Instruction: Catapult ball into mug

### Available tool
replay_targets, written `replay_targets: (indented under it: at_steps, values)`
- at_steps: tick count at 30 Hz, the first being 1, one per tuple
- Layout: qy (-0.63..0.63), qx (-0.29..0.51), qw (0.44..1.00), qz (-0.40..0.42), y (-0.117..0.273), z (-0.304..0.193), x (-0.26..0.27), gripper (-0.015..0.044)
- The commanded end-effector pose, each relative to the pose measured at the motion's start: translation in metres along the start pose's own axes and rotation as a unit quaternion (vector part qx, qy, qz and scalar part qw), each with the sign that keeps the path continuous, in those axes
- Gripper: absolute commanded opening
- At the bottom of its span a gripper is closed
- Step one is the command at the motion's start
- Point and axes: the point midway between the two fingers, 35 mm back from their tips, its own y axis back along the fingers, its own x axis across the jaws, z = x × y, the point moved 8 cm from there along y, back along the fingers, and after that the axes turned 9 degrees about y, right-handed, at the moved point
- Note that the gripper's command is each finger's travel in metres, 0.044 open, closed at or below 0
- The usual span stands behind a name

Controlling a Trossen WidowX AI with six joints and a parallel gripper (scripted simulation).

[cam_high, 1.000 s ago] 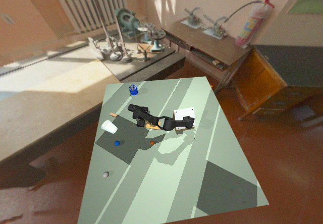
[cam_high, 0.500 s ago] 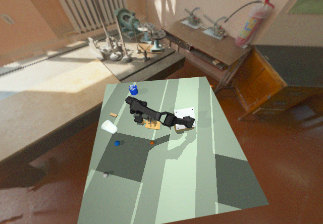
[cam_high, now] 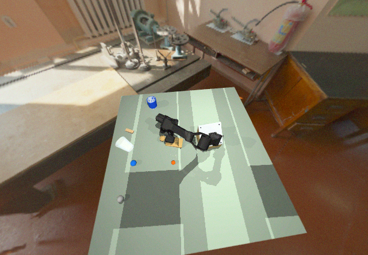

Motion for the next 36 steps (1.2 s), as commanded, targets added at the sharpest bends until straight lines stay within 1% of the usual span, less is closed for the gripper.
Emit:
replay_targets:
  at_steps: [1, 6, 9, 11, 17, 36]
  values:
    - [-0.002, -0.002, 1.000, 0.001, -0.009, -0.033, 0.005, 0.0440]
    - [-0.002, -0.002, 1.000, 0.001, -0.012, -0.035, 0.005, 0.0440]
    - [-0.002, -0.002, 1.000, 0.002, -0.046, -0.033, 0.006, 0.0440]
    - [-0.002, -0.002, 1.000, 0.002, -0.056, -0.033, 0.006, 0.0440]
    - [-0.002, -0.002, 1.000, 0.002, -0.058, -0.033, 0.006, 0.0440]
    - [-0.002, -0.002, 1.000, 0.002, -0.089, -0.032, 0.006, 0.0440]
